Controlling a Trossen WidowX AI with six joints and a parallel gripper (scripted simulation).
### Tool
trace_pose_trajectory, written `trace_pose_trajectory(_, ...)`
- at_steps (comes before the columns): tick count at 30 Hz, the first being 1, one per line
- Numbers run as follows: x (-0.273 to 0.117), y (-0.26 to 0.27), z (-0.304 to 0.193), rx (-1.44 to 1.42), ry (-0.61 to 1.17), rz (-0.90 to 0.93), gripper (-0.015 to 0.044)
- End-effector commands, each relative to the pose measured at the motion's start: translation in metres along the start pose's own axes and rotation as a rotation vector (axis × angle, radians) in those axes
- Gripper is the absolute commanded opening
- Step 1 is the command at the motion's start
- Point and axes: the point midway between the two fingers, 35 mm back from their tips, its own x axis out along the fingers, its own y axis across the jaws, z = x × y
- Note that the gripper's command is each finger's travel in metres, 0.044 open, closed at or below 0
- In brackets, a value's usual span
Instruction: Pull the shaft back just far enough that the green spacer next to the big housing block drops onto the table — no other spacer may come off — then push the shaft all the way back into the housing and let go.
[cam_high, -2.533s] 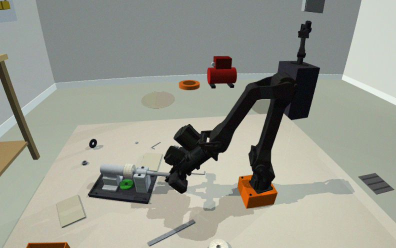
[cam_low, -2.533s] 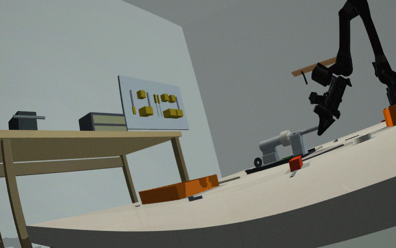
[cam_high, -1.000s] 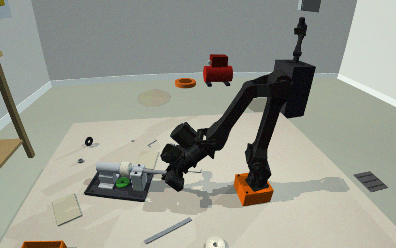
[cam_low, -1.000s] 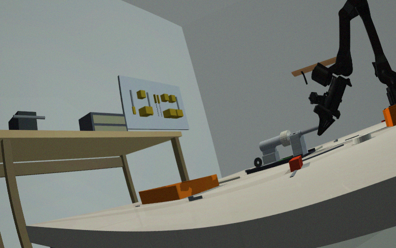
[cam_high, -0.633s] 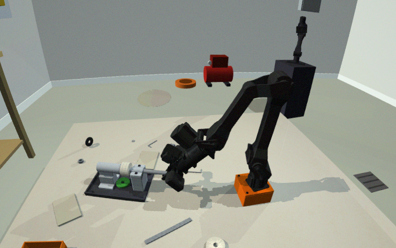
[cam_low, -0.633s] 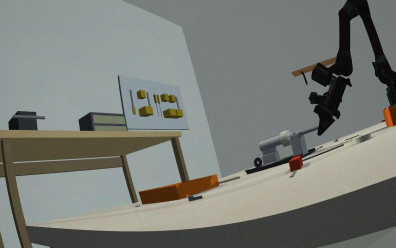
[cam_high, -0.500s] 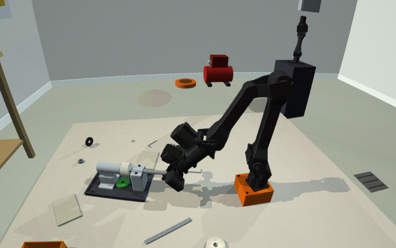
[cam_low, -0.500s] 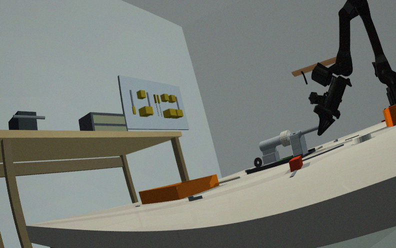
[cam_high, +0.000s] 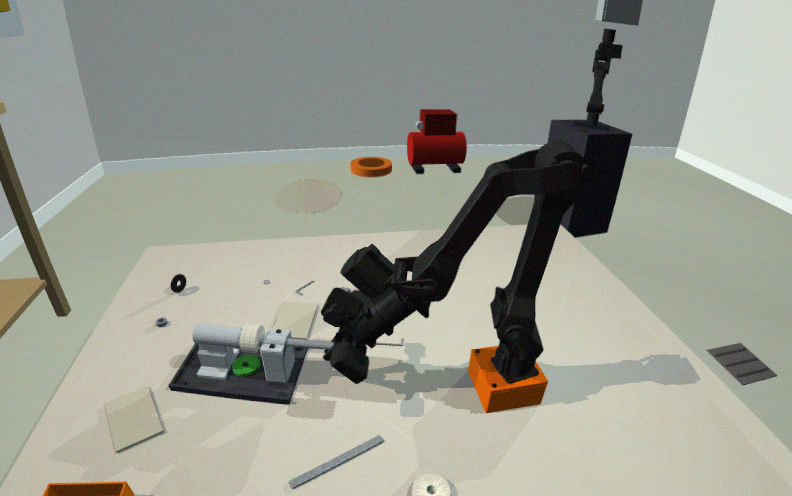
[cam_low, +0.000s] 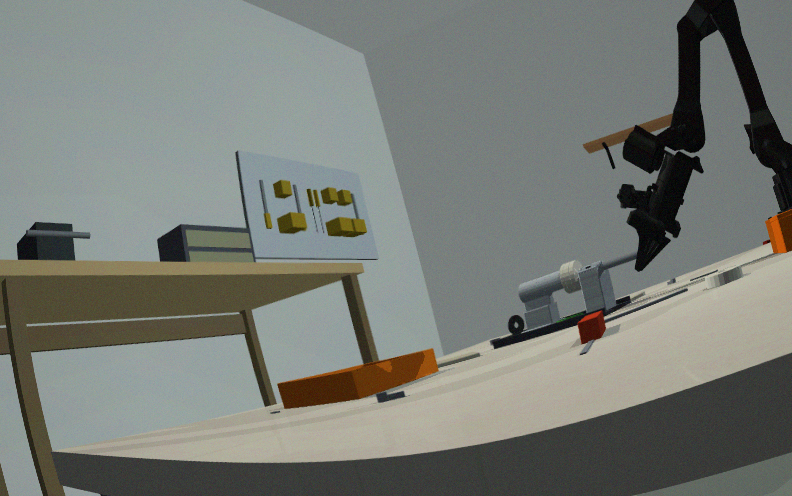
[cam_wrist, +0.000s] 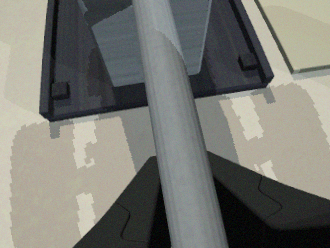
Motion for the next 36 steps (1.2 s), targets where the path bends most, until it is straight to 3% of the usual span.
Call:
trace_pose_trajectory(1,0.0008,0.0000,0.0070,-0.001,-0.017,0.000,0.0000)
trace_pose_trajectory(36,-0.0006,0.0000,0.0041,-0.001,-0.017,0.000,0.0000)
